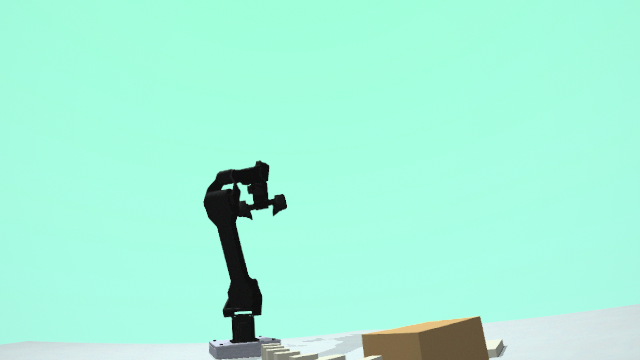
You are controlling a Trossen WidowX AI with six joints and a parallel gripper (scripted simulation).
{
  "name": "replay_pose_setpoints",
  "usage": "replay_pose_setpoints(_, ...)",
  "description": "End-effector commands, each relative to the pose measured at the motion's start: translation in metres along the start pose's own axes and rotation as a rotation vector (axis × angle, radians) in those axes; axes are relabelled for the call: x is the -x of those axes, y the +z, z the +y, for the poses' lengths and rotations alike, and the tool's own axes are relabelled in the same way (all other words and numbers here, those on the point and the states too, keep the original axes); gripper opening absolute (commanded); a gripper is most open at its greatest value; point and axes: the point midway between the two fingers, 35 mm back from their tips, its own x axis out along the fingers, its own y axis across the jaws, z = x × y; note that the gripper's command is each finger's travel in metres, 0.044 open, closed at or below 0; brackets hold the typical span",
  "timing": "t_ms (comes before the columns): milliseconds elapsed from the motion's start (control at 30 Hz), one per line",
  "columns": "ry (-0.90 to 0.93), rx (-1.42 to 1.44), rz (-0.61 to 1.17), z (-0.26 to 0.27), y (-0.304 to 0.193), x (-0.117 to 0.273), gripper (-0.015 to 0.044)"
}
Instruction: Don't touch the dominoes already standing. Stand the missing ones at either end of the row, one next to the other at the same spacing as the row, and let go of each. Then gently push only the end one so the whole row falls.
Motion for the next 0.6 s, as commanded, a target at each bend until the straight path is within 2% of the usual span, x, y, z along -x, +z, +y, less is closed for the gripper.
replay_pose_setpoints(0, -0.008, -0.008, 0.001, -0.002, -0.001, 0.0, 0.0426)
replay_pose_setpoints(67, -0.074, -0.075, 0.011, -0.02, -0.007, 0.002, 0.044)
replay_pose_setpoints(300, -0.415, -0.473, 0.166, -0.117, -0.08, 0.011, 0.044)
replay_pose_setpoints(567, -0.821, -0.923, 0.226, -0.204, -0.169, 0.073, 0.044)
